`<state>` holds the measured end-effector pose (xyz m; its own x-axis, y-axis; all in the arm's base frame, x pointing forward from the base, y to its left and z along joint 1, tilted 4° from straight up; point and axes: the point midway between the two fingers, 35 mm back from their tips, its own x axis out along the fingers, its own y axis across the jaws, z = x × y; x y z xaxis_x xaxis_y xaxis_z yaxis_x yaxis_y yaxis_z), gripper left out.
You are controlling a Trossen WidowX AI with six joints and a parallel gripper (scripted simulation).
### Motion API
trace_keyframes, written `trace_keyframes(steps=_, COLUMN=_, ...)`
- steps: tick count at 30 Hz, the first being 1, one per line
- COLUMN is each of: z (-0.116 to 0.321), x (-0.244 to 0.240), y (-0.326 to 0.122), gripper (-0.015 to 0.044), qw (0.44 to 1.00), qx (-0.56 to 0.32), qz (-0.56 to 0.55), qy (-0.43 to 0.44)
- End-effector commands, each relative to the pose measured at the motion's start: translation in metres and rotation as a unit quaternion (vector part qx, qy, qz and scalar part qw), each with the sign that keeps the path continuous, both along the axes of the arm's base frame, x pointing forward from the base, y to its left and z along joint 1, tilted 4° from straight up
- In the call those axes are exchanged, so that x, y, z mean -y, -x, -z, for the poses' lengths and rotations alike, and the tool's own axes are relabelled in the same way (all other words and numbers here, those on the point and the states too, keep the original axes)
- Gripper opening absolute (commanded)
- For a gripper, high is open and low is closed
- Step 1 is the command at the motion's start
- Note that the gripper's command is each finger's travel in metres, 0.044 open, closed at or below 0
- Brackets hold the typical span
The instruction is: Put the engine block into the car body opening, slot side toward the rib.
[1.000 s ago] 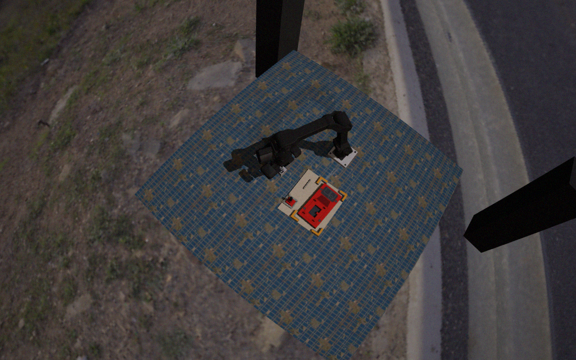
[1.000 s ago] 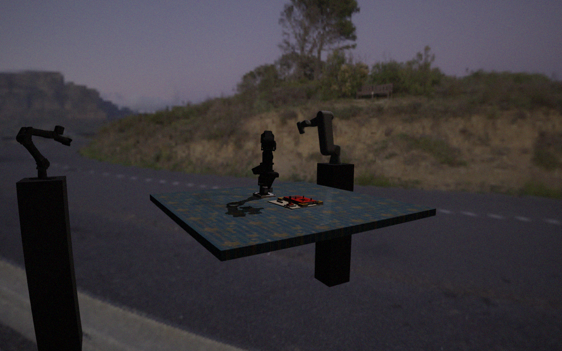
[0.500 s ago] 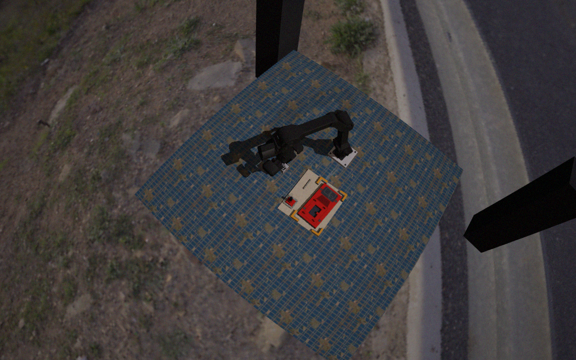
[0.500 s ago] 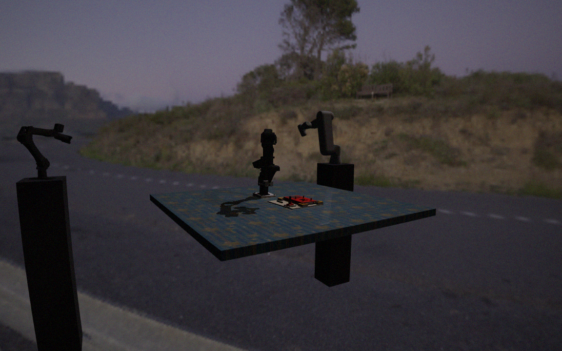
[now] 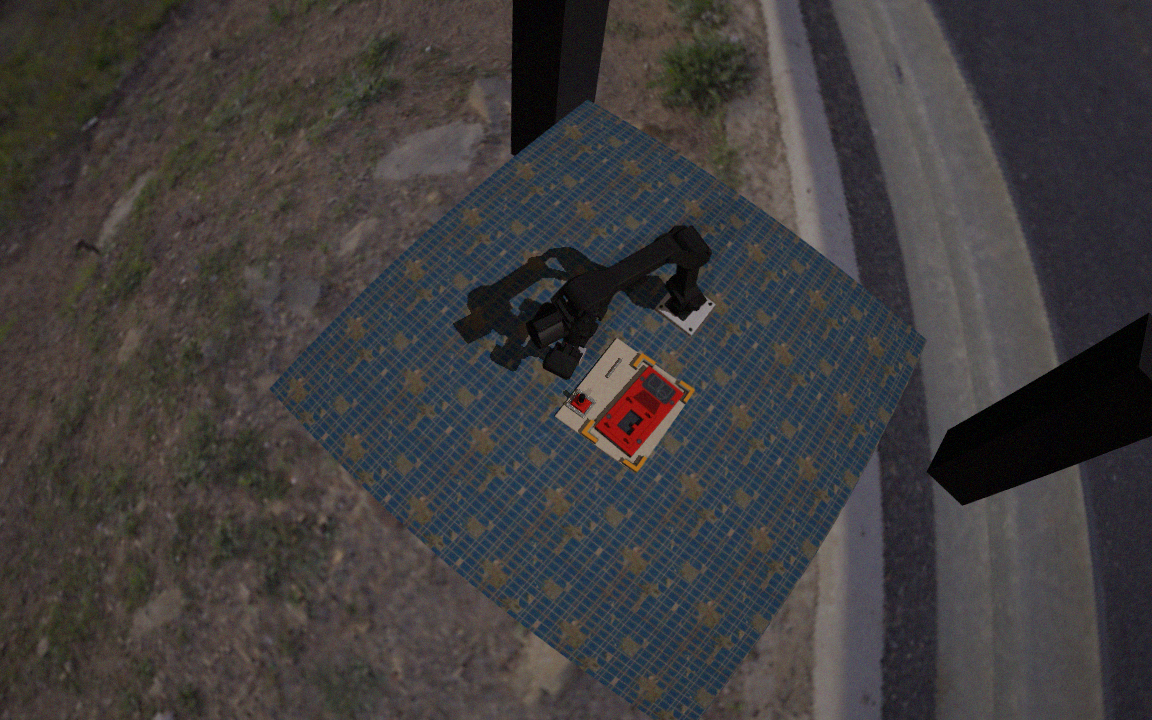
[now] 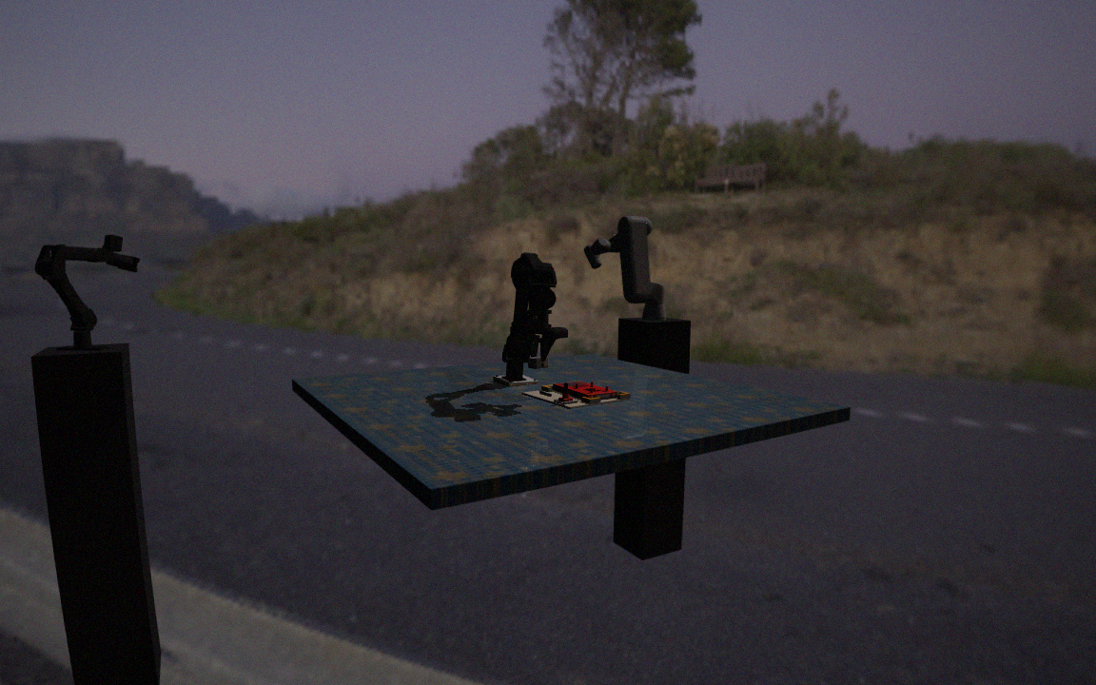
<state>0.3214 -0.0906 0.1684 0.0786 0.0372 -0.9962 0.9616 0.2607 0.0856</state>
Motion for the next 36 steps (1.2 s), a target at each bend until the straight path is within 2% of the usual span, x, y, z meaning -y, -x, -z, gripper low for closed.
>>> trace_keyframes(steps=1, z=0.004, x=-0.012, y=-0.003, gripper=0.0, qw=0.999, qx=0.0, qz=-0.043, qy=0.005)
trace_keyframes(steps=18, z=0.017, x=-0.065, y=-0.011, gripper=0.0, qw=0.978, qx=0.007, qz=-0.207, qy=0.011)
trace_keyframes(steps=36, z=0.034, x=-0.122, y=-0.013, gripper=0.0, qw=0.912, qx=0.016, qz=-0.408, qy=0.027)
